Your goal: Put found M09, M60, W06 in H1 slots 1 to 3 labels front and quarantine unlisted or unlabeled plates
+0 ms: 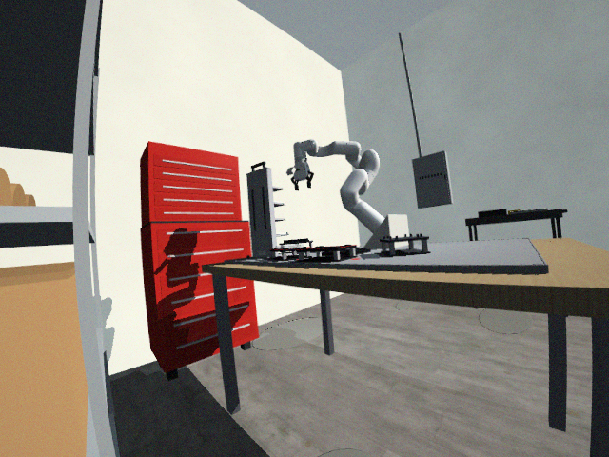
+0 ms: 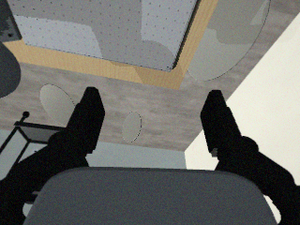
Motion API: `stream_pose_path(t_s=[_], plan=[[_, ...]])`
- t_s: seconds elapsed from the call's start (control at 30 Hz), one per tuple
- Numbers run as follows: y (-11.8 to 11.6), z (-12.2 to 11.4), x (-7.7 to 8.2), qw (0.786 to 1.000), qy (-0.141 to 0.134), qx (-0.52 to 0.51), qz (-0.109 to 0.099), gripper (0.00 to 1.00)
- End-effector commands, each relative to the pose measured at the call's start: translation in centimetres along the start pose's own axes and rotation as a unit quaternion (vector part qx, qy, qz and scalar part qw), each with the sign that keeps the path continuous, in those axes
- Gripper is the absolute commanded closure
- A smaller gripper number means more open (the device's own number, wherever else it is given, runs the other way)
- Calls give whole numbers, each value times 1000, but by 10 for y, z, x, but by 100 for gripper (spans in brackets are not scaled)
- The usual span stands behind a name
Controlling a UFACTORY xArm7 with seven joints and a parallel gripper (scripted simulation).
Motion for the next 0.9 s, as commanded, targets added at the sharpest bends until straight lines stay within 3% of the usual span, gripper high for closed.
stream_pose_path(t_s=[0.0, 0.87], plan=[[0, 0, 15, 1000, 0, 0, -1, 0], [0, 0, 95, 1000, 0, 0, -1, 0]])
Point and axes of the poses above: the point where the finger pads meet when closed, its own x axis back along the fingers, its own y axis across the jaws, z = x × y, the point moved 6 cm from there along x, back along the fingers, and after that the axes turned 3 degrees about -x, right-handed, at the moved point
